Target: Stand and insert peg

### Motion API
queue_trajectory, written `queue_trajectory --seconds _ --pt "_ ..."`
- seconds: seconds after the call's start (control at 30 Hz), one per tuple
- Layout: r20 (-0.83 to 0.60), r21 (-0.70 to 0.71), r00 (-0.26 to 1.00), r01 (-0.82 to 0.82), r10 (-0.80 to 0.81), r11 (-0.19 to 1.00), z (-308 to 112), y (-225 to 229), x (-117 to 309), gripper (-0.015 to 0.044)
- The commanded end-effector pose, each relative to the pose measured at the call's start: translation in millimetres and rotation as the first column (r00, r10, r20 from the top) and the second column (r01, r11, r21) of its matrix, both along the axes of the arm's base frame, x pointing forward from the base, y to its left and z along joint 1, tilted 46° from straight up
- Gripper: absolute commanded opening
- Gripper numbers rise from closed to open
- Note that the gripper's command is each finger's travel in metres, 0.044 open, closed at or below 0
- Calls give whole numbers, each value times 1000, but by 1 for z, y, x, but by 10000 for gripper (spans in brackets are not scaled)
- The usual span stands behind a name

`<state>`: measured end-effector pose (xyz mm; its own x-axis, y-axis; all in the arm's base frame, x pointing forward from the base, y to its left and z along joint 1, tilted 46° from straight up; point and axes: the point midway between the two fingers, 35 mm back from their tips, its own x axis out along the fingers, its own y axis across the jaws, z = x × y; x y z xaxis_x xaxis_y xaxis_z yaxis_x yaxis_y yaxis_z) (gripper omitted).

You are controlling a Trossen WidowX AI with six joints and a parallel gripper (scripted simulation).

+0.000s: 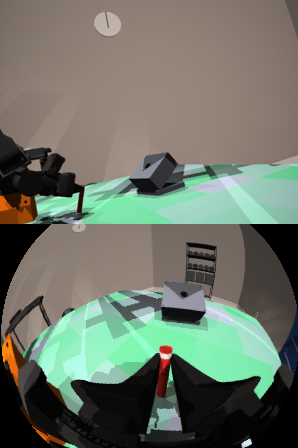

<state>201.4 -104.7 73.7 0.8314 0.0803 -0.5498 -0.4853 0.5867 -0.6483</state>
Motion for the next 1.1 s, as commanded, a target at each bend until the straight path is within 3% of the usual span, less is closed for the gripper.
queue_trajectory --seconds 0.0,0.57,1.07 --pt "28 11 999 -26 26 1000 3 -3 -1 50" --pt "117 75 986 -127 118 989 5 -8 -11 50" --pt "100 66 990 -105 99 992 3 -9 -11 50"
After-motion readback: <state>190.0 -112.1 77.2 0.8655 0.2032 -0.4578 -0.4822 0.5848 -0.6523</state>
